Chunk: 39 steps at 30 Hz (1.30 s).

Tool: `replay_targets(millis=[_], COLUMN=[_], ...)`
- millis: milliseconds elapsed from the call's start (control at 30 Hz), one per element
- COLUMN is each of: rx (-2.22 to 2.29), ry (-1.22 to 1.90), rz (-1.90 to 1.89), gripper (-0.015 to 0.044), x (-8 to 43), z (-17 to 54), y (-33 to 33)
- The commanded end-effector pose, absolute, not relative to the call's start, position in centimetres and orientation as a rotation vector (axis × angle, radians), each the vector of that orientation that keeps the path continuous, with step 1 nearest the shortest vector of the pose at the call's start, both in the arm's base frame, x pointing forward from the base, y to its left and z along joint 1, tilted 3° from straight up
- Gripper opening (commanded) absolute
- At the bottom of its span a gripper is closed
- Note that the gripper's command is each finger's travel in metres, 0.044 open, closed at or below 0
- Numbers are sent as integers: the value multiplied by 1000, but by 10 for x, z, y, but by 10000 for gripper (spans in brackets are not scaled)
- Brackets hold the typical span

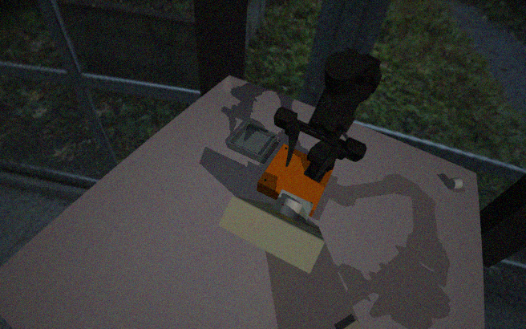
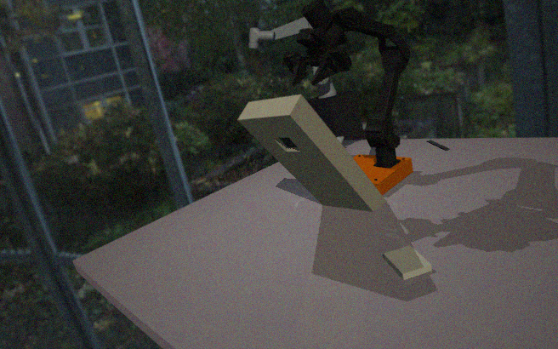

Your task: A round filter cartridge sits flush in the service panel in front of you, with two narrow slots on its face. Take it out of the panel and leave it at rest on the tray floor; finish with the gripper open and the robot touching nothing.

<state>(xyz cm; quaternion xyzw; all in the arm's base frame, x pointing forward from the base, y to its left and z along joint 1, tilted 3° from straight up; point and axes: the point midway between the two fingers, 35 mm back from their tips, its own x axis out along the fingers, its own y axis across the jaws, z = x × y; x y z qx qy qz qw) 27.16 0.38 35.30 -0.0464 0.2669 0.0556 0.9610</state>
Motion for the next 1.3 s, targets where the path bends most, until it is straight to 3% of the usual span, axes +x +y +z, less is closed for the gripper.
replay_targets(millis=[0, 100, 333, 1267], rx=[-96, -75, 0, 2], ry=[541, 624, 989, 996], rz=[116, 115, 93, 92], gripper=[382, 305, 305, 305], x=[268, 266, 238, 258], z=[373, 348, 247, 214], y=[3, 4, 7, 10])
